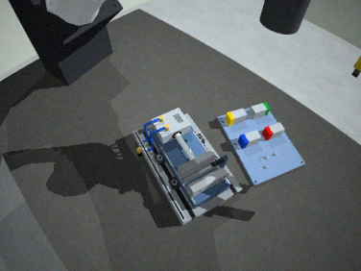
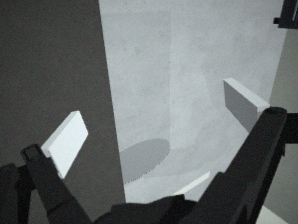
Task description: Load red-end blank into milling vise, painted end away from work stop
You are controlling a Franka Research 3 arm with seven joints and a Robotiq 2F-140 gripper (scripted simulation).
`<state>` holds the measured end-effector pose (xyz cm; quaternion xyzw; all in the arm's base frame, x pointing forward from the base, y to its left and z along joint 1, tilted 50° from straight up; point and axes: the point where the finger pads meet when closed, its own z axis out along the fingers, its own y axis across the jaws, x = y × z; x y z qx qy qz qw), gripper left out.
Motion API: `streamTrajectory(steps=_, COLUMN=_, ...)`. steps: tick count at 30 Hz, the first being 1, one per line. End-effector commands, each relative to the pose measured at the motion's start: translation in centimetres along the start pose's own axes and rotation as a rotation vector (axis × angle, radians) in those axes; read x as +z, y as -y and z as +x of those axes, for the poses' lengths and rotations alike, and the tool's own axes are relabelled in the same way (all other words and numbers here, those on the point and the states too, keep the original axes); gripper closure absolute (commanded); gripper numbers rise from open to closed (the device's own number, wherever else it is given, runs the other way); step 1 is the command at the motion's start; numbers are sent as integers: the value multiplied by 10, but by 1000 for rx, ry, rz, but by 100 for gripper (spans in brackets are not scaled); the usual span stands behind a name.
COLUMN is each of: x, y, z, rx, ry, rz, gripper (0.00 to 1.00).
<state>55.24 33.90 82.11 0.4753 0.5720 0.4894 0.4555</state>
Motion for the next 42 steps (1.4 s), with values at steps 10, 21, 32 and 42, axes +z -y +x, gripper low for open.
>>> streamTrajectory(steps=10, x=0, y=0, z=0, rx=0, ry=0, rz=0, gripper=0)
streamTrajectory(steps=21, x=0, y=0, z=0, rx=0, ry=0, rz=0, gripper=75)
streamTrajectory(steps=32, x=0, y=0, z=0, rx=0, ry=0, rz=0, gripper=75)
streamTrajectory(steps=42, x=0, y=0, z=0, rx=0, ry=0, rz=0, gripper=75)
